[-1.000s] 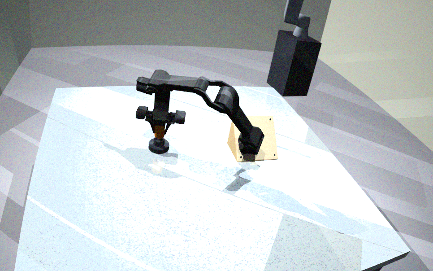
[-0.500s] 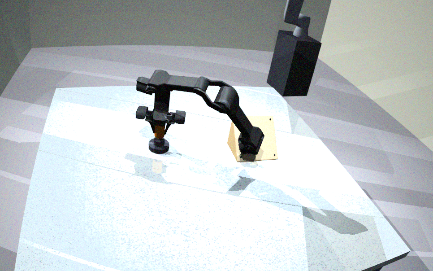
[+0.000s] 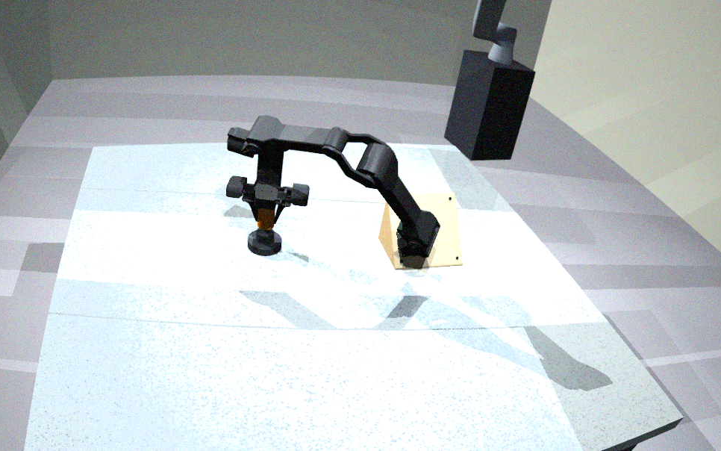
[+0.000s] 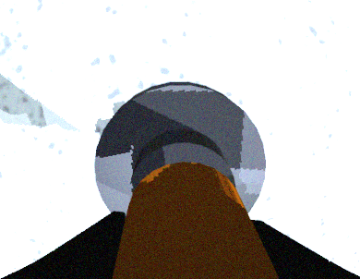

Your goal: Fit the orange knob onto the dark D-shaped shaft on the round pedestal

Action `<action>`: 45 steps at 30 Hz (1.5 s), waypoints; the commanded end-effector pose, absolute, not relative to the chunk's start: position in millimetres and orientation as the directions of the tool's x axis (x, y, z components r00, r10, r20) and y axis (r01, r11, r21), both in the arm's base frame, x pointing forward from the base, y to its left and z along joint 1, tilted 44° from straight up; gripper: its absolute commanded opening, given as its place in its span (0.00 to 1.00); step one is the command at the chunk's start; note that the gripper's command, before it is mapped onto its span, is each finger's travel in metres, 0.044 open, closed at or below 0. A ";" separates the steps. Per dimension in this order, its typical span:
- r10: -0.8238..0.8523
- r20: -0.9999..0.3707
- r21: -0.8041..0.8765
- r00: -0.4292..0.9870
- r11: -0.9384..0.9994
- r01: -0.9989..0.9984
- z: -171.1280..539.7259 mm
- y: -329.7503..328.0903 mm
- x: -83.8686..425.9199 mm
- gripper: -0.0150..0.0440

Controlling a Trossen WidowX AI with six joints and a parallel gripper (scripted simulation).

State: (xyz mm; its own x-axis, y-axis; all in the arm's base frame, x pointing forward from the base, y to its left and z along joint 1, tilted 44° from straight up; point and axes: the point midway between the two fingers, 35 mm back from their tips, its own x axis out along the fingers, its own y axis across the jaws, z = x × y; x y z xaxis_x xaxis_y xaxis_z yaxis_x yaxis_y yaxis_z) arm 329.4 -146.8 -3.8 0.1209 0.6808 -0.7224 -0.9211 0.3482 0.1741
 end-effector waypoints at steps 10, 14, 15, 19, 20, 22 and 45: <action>0.679 -0.724 0.132 0.126 0.314 -0.940 -3.0 -149.7 330.3 0.25; 0.679 -0.724 0.132 0.126 0.314 -0.940 -3.6 -149.1 329.8 0.25; 0.679 -0.724 0.132 0.125 0.314 -0.940 -3.7 -149.0 329.6 0.25; 0.679 -0.723 0.132 0.125 0.314 -0.940 -4.0 -147.5 328.7 0.25; 0.679 -0.723 0.132 0.125 0.314 -0.940 -4.2 -147.0 328.8 0.25; 0.679 -0.723 0.132 0.125 0.314 -0.940 -4.6 -145.9 329.2 0.25; 0.679 -0.723 0.109 0.126 0.292 -0.950 -9.1 -141.7 328.5 0.25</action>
